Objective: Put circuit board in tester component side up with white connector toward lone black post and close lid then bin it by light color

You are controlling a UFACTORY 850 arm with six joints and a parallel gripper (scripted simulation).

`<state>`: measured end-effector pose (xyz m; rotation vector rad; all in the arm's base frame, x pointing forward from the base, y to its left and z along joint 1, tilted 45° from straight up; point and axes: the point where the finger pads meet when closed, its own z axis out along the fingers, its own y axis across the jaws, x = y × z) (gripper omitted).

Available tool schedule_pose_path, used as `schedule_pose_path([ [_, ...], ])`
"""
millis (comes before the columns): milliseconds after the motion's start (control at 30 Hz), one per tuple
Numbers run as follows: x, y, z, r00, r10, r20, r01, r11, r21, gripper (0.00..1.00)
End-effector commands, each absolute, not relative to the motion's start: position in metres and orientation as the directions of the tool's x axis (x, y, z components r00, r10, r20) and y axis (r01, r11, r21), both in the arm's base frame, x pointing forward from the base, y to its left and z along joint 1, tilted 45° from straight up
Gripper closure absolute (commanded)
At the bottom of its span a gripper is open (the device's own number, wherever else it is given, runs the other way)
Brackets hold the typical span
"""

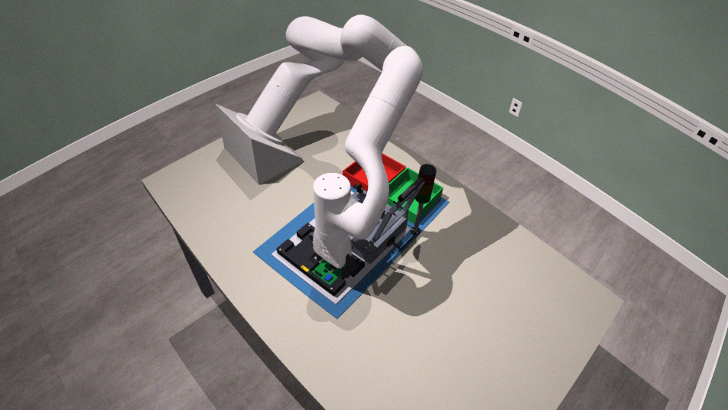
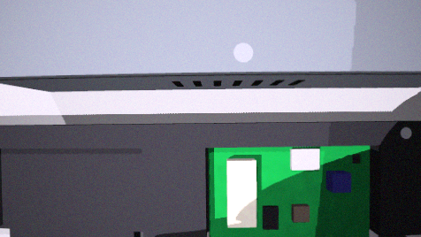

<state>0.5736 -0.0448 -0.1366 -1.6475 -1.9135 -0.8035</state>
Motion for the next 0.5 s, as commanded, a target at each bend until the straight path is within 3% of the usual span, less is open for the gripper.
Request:
schedule_pose_path([
  [0,0.5745,-0.0456,-0.136,-0.155,0.702,0.695,0.988,0.099,0.12,0.05],
  [433,0.5745,-0.0456,-0.136,-0.155,0.702,0.695,0.988,0.099,0.12,0.05],
  [467,0.5745,-0.0456,-0.136,-0.155,0.702,0.695,0.988,0.099,0.12,0.11],
])
